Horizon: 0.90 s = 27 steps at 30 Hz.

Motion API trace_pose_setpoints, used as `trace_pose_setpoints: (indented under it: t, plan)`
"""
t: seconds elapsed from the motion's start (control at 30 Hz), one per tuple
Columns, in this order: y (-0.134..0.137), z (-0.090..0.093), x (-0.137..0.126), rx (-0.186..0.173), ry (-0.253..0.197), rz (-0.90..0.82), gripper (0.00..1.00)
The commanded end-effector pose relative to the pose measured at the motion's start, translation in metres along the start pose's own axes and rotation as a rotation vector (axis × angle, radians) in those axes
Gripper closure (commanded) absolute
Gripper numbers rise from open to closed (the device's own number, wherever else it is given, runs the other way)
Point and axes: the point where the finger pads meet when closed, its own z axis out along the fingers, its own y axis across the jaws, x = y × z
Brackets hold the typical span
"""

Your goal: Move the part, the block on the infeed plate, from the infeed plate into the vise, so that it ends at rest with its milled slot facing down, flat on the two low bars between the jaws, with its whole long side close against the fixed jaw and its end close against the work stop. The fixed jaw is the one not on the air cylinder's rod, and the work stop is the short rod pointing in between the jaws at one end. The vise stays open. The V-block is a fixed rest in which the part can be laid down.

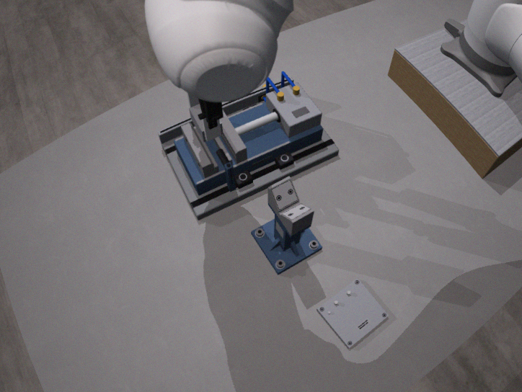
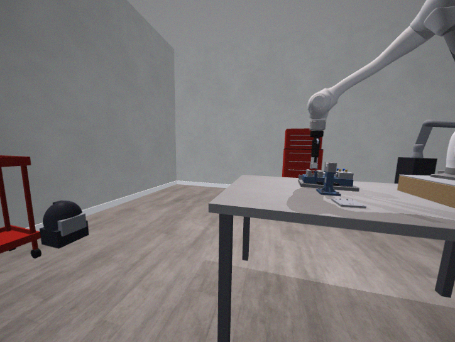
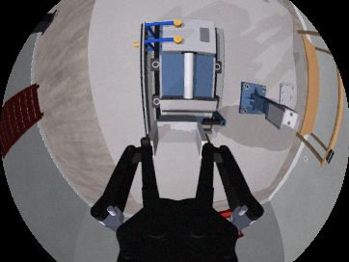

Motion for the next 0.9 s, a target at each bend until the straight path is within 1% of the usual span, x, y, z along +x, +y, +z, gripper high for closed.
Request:
trace_pose_setpoints:
  t: [0.0,0.87]
  plan:
    - [0.0000,0.0063,0.0048,-0.003,0.008,0.001,1.00]
    - [0.0001,0.0086,0.0054,-0.003,0.008,0.001,1.00]
